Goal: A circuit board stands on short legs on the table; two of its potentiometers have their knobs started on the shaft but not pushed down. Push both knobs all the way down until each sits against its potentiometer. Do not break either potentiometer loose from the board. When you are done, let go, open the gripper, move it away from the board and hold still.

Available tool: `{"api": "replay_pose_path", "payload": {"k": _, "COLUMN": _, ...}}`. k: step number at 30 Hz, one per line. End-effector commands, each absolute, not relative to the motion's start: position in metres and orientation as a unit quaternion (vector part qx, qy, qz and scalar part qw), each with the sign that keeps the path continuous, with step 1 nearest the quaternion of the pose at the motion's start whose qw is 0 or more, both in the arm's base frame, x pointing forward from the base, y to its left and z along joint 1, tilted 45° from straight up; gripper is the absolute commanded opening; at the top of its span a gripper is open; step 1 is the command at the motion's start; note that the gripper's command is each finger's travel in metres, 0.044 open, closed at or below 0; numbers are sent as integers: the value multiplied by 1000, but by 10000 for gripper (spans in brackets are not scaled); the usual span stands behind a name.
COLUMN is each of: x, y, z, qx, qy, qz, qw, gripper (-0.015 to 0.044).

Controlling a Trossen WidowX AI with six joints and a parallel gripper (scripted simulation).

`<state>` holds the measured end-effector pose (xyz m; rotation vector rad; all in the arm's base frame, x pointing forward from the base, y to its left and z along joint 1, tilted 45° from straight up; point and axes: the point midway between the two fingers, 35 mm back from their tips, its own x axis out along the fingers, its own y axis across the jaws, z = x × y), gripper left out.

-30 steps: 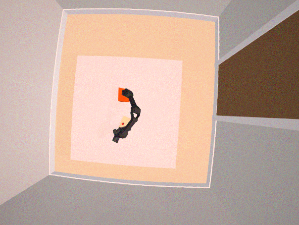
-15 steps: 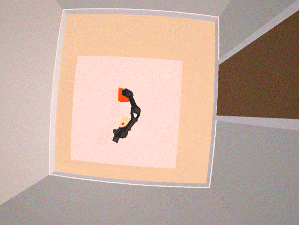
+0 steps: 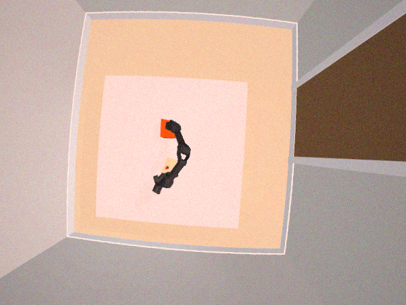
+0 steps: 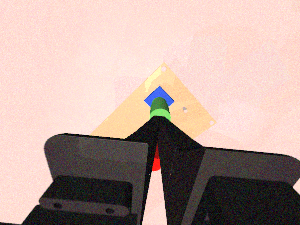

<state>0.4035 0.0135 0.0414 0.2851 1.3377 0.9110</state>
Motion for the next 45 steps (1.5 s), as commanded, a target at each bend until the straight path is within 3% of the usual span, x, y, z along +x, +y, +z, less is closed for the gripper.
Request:
{"api": "replay_pose_path", "payload": {"k": 1, "x": 405, "y": 7, "z": 46, "qx": 125, "qy": 595, "qz": 405, "qw": 683, "gripper": 0}}
{"api": "replay_pose_path", "payload": {"k": 3, "x": 405, "y": 5, "z": 48, "qx": 125, "qy": 595, "qz": 405, "qw": 683, "gripper": 0}}
{"api": "replay_pose_path", "payload": {"k": 12, "x": 402, "y": 9, "z": 45, "qx": 127, "qy": 596, "qz": 406, "qw": 681, "gripper": 236}}
{"api": "replay_pose_path", "payload": {"k": 20, "x": 325, "y": -23, "z": 51, "qx": 124, "qy": 599, "qz": 400, "qw": 682, "gripper": 440}}
{"api": "replay_pose_path", "payload": {"k": 30, "x": 214, "y": -27, "z": 48, "qx": 127, "qy": 600, "qz": 404, "qw": 679, "gripper": 440}}
{"api": "replay_pose_path", "payload": {"k": 45, "x": 212, "y": -27, "z": 48, "qx": 127, "qy": 600, "qz": 404, "qw": 679, "gripper": 440}}
